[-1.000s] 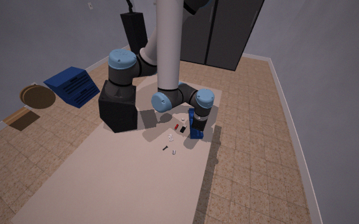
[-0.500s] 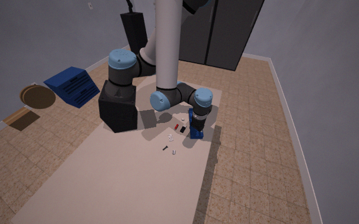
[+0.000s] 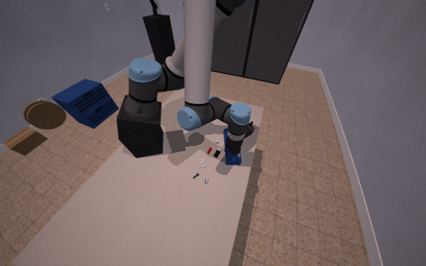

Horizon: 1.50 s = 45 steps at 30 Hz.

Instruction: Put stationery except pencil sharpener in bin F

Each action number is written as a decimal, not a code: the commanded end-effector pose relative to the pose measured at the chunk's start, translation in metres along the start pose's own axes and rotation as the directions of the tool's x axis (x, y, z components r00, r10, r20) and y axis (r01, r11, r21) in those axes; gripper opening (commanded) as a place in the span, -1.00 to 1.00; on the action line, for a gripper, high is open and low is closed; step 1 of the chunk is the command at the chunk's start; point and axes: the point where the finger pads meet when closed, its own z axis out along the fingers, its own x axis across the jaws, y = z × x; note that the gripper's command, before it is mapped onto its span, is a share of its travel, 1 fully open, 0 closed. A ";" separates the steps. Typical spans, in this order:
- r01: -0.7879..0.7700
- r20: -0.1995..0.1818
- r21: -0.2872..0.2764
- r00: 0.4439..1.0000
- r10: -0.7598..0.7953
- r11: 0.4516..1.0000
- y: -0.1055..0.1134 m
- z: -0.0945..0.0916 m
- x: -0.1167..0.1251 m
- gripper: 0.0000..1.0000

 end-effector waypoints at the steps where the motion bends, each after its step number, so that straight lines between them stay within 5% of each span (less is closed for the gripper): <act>1: -0.155 -0.014 -0.012 0.988 0.155 0.988 -0.001 -0.001 -0.001 -0.39; 16: -0.405 -0.035 -0.024 0.914 0.404 0.914 -0.001 -0.001 0.001 -0.39; 21: -0.522 -0.055 -0.030 0.852 0.520 0.852 -0.001 -0.001 0.001 -0.39; 27: -0.524 -0.055 -0.031 0.851 0.522 0.851 -0.001 -0.001 0.001 -0.39; 45: -0.524 -0.055 -0.031 0.851 0.522 0.851 0.001 0.043 0.003 -0.39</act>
